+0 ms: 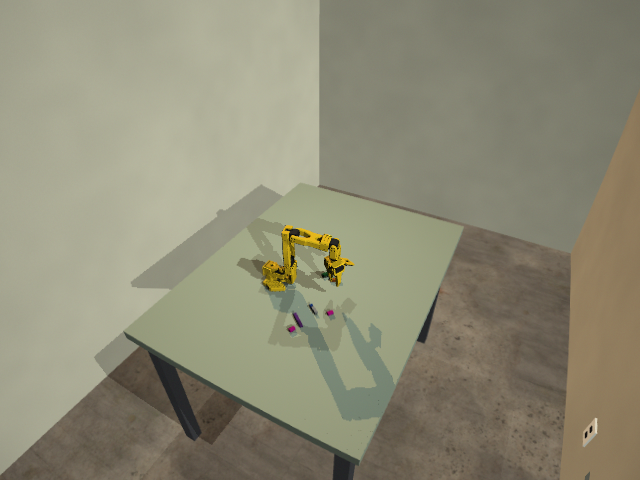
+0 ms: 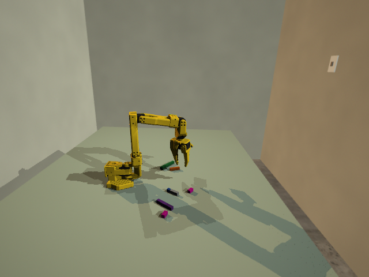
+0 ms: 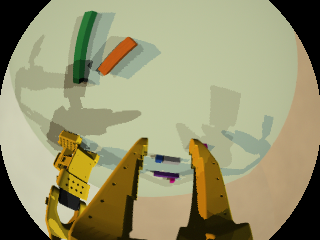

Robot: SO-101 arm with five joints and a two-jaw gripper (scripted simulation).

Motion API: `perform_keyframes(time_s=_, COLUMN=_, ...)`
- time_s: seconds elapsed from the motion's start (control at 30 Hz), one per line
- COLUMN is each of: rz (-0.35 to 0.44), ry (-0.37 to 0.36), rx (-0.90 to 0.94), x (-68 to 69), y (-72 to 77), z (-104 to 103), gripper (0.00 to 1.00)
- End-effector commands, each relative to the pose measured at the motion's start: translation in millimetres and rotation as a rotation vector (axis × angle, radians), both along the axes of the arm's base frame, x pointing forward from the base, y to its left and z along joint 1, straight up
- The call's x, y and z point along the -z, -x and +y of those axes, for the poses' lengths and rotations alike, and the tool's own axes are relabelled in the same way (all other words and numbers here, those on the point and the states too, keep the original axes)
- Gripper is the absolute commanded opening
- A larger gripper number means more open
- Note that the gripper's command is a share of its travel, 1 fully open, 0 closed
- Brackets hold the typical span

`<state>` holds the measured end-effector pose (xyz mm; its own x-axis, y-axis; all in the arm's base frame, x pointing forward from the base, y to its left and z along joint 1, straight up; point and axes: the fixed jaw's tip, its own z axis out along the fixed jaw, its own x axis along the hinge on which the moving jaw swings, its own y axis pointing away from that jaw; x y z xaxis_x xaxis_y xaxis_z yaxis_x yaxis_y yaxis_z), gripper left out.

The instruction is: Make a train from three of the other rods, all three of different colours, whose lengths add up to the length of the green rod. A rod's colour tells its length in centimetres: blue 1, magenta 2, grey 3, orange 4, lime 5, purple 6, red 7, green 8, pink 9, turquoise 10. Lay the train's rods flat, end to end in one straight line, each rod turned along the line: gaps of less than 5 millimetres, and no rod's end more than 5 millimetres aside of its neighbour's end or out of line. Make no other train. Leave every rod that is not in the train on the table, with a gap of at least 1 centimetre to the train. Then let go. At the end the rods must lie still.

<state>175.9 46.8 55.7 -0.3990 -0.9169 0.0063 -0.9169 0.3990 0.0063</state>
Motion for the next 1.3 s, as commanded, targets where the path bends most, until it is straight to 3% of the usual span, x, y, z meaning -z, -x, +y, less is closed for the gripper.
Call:
perform_keyframes(time_s=0.0, rz=-0.066, ry=-0.023, rx=0.107, x=-10.9, y=-5.4, z=12, gripper=0.18)
perform_keyframes(time_s=0.77, rz=-0.052, ry=-0.044, rx=0.592, x=-11.0, y=4.9, z=54, gripper=0.18)
perform_keyframes(time_s=1.27, rz=-0.046, ry=-0.050, rx=0.752, x=-11.0, y=9.8, z=66, gripper=0.19)
